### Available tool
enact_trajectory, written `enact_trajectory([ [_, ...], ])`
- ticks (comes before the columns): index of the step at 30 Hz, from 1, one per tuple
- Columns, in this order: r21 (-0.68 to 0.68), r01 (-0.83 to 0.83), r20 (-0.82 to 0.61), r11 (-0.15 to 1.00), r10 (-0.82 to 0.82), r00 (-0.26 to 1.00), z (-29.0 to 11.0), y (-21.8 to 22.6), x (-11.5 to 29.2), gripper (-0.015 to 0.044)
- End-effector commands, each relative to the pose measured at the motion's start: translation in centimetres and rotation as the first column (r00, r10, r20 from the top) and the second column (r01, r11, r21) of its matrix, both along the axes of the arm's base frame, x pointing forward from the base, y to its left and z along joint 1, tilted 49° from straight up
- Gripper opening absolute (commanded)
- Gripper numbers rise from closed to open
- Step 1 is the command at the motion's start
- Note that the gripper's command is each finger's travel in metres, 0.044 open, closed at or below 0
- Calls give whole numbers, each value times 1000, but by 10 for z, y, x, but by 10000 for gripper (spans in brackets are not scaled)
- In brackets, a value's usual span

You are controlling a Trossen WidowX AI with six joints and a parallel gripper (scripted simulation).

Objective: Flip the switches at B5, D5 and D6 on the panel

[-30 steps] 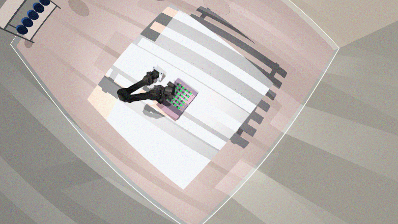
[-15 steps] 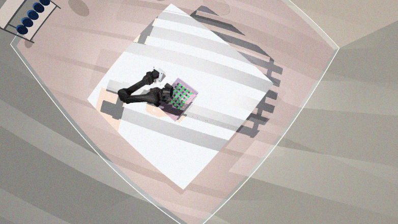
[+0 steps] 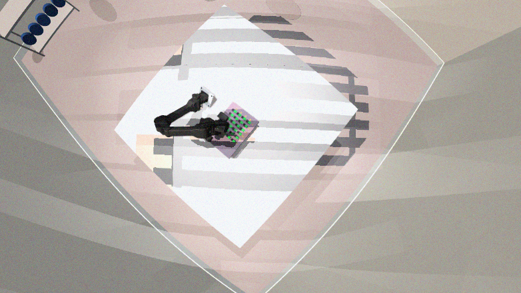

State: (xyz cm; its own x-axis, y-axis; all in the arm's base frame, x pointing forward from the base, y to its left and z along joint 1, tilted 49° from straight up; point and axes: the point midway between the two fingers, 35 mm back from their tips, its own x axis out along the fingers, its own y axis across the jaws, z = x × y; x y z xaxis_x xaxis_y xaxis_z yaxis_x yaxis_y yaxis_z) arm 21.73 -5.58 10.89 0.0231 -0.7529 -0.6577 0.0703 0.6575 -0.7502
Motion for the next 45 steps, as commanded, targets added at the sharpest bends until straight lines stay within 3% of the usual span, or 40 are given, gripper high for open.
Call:
enact_trajectory([
  [1,-2,-7,8,1000,7,1000,-1,-3,1,0],
  [45,-3,-7,8,1000,7,1000,-10,-13,2,0],
])
